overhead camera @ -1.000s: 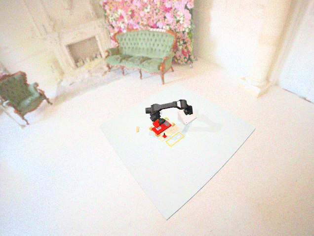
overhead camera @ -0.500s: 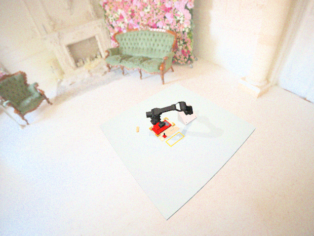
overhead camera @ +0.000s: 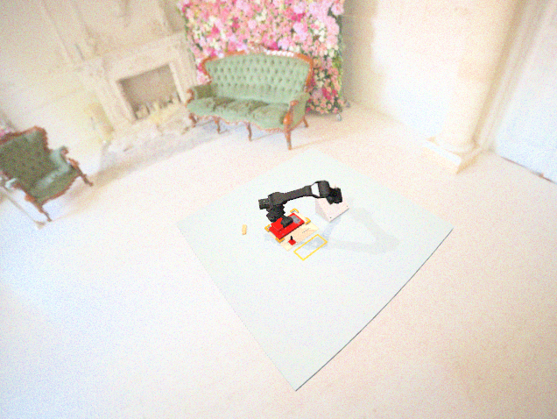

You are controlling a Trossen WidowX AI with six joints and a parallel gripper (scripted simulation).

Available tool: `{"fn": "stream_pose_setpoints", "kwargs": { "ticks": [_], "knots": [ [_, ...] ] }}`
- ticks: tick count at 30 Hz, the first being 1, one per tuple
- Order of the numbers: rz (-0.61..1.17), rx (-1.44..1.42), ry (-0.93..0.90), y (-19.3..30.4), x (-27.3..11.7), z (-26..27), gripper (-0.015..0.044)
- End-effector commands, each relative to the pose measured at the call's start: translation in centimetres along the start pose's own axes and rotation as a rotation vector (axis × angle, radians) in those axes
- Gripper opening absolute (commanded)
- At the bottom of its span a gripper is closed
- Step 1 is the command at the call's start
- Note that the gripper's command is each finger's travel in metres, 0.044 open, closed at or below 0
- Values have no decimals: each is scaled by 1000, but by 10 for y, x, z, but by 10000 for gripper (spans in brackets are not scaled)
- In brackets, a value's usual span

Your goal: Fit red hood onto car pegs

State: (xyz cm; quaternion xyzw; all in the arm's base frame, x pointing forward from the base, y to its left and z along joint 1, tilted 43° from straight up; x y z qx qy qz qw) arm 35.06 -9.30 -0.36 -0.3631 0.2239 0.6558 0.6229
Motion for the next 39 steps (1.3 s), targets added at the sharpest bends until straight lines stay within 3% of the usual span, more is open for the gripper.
{"fn": "stream_pose_setpoints", "kwargs": {
  "ticks": [1,39],
  "knots": [
    [-2,6,-5,0,2,0,0],
    [-2,6,-6,0,20,0,0]
  ]
}}
Point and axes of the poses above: the point midway between the two fingers, 35 mm back from their tips, its own x axis out along the fingers, its own z axis across the jaws, y = z × x, the point moved 5 cm from there along -x, back along the fingers, and after that the axes turned 10 degrees about -x, right-handed, at the moved point
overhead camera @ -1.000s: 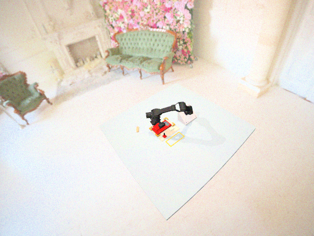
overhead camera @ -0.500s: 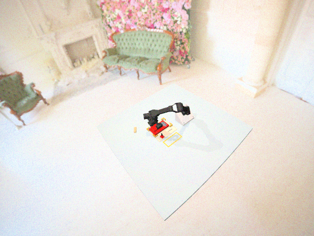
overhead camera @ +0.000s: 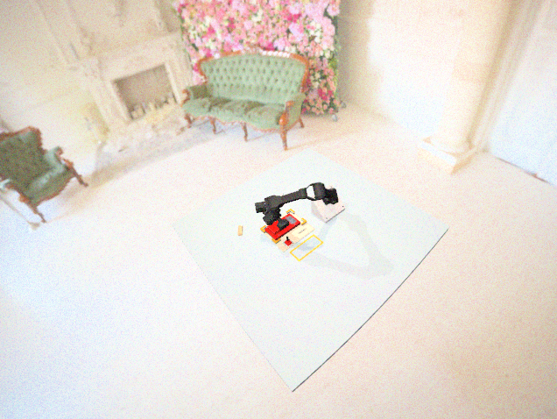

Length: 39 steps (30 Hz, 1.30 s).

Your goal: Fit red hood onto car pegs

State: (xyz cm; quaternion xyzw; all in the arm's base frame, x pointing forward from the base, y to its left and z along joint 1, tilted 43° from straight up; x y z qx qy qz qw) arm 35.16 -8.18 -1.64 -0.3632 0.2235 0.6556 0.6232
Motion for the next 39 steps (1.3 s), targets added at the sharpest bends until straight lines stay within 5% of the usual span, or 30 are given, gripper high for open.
{"fn": "stream_pose_setpoints", "kwargs": {
  "ticks": [1,11,28,39],
  "knots": [
    [-1,6,-6,0,4,0,0],
    [0,1,-1,0,3,0,0],
    [0,0,0,0,3,0,440],
    [4,0,-10,-1,-49,-3,440]
  ]
}}
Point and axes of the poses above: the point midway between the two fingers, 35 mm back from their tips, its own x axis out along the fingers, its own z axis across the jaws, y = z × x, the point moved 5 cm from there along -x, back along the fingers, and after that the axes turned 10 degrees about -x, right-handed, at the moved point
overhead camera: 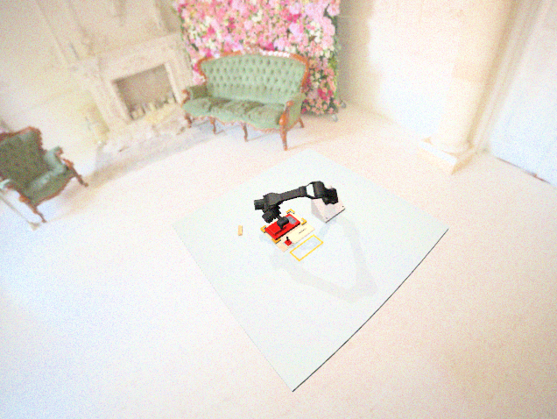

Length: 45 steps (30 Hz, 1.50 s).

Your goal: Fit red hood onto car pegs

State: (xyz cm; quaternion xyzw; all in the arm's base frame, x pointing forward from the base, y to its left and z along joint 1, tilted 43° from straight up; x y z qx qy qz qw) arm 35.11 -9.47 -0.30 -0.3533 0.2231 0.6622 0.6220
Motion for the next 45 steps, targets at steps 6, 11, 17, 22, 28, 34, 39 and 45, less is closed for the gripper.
{"fn": "stream_pose_setpoints", "kwargs": {
  "ticks": [6,11,17,22,28,34,39,45],
  "knots": [
    [-8,-8,4,0,-47,-1,440],
    [-8,-8,4,0,-47,-1,440],
    [-8,-8,4,0,-47,-1,440],
    [-8,-8,4,0,-47,-1,440],
    [-8,-8,4,0,-47,-1,440],
    [-8,-8,4,0,-47,-1,440],
    [-8,-8,4,0,-47,-1,440],
    [-8,-8,4,0,-47,-1,440]
  ]
}}
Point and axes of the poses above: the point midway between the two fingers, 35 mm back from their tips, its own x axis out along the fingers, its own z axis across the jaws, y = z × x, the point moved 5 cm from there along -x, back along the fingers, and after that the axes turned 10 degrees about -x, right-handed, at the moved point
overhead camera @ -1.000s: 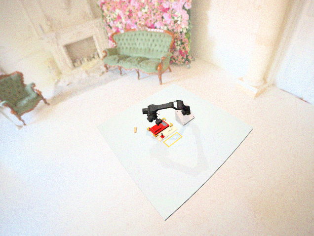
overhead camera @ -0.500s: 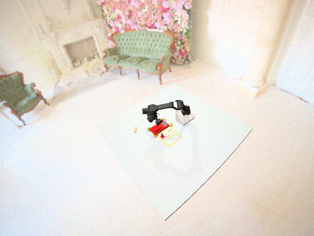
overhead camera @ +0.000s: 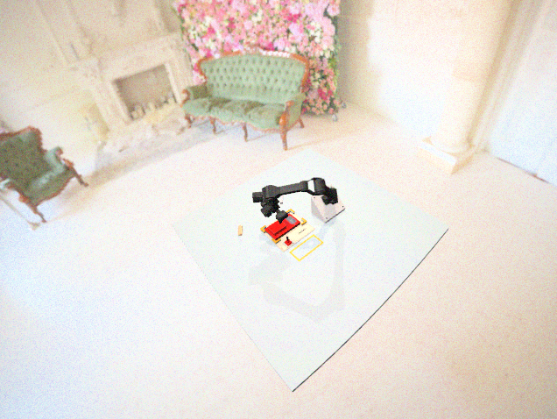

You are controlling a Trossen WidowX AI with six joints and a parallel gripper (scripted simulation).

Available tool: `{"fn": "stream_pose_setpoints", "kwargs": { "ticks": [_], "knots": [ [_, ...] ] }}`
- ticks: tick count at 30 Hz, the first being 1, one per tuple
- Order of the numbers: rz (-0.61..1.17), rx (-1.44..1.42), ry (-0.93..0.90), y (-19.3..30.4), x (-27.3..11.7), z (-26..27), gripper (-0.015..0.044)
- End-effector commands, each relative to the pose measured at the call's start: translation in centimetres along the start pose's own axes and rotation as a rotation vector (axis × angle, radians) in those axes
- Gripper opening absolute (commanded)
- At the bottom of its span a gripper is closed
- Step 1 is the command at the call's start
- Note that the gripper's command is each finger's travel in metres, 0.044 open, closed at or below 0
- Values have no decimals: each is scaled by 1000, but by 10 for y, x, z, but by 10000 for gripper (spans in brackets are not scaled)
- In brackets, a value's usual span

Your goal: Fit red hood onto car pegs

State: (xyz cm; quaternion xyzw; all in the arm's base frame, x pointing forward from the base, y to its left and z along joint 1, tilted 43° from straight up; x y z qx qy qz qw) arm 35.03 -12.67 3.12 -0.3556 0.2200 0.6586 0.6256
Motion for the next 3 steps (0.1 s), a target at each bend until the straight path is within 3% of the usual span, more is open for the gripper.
{"fn": "stream_pose_setpoints", "kwargs": {
  "ticks": [1,3],
  "knots": [
    [4,-5,4,0,0,0,440],
    [4,-5,4,0,0,0,440]
  ]
}}
Point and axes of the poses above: the point midway between the two fingers, 35 mm back from their tips, its own x axis out along the fingers, its own z axis across the jaws, y = z × x, the point moved 5 cm from there along -x, back along the fingers, and after that the axes turned 10 degrees about -x, right-handed, at the moved point
